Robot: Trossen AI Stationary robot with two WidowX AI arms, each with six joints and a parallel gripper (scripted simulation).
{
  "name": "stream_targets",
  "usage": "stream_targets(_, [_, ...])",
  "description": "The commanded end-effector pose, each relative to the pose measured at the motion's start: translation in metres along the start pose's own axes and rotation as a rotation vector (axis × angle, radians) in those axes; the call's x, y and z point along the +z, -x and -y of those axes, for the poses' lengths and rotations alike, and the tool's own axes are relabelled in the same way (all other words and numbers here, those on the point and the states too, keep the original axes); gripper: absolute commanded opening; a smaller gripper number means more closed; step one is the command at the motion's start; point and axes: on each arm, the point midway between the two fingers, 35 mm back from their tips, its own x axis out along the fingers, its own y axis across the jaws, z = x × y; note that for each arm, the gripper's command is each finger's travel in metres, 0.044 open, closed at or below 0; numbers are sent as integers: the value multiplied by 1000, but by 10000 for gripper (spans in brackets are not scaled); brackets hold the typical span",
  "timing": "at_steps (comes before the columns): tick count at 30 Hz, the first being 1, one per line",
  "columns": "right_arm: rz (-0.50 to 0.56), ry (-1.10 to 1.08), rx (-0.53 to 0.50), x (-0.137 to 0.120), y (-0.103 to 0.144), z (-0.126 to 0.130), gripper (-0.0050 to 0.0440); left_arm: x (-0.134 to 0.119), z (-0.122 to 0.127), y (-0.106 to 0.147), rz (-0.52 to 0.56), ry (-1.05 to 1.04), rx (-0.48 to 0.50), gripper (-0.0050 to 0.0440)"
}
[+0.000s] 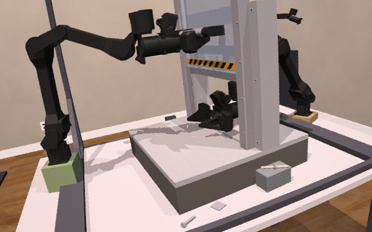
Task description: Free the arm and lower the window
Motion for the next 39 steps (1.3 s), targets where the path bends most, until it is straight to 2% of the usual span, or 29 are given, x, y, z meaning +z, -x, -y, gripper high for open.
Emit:
stream_targets(1, [207,73,-12,99,11,-5,400,1,1,2,2,-2,-1,400])
stream_targets(7, [207,73,-12,104,12,-5,400,3,1,1,9,-3,-1,400])
stream_targets(8, [207,73,-12,104,12,-5,400,12,0,13,24,-4,-2,400])
stream_targets(20, [210,75,-12,116,13,-5,400,12,0,45,25,-5,-1,400])
stream_targets(23, [211,75,-12,117,13,-5,400,12,-1,39,27,-5,-1,400])
stream_targets(24, [211,75,-12,117,13,-5,400,11,0,51,25,-5,-2,400])
stream_targets(37, [211,75,-12,117,13,-5,400,9,0,85,23,-5,-1,400])
stream_targets(39, [211,75,-12,117,13,-5,400,10,-1,79,26,-5,-1,400])
